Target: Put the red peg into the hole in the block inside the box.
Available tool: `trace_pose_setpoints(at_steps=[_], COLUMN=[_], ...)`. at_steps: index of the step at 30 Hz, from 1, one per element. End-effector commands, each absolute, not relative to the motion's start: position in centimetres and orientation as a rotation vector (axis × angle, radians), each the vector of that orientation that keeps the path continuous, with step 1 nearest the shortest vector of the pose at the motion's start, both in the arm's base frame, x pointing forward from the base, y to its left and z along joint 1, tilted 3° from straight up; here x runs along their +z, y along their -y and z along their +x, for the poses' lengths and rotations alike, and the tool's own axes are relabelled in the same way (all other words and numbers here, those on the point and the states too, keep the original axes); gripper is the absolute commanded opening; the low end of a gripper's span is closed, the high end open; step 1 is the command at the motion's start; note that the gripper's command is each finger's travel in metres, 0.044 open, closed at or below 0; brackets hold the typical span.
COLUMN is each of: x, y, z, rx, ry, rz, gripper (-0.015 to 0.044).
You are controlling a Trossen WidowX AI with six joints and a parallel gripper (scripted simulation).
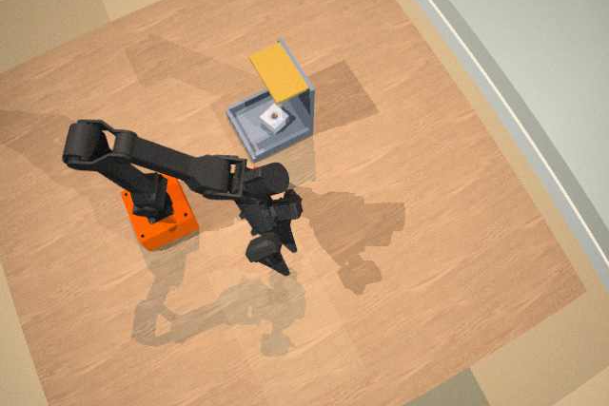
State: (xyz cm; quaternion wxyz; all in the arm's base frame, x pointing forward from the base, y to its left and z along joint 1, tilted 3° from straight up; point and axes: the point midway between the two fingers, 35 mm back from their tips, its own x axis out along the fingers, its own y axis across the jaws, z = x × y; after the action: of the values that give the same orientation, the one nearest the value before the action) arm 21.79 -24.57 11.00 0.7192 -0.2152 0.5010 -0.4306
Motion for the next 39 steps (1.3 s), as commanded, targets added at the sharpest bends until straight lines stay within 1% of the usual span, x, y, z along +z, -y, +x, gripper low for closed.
trace_pose_setpoints(at_steps=[1, 20, 39], x=[10.5, 8.9, 7.2], y=[23.2, 17.2, 11.1], z=[22.5, 25.0, 26.1], rx=[-0.835, -0.301, 0.228], ry=[-1.153, -1.249, -1.169], rz=[-0.594, -1.170, -1.770], gripper=[0.0440, 0.0440, 0.0440])
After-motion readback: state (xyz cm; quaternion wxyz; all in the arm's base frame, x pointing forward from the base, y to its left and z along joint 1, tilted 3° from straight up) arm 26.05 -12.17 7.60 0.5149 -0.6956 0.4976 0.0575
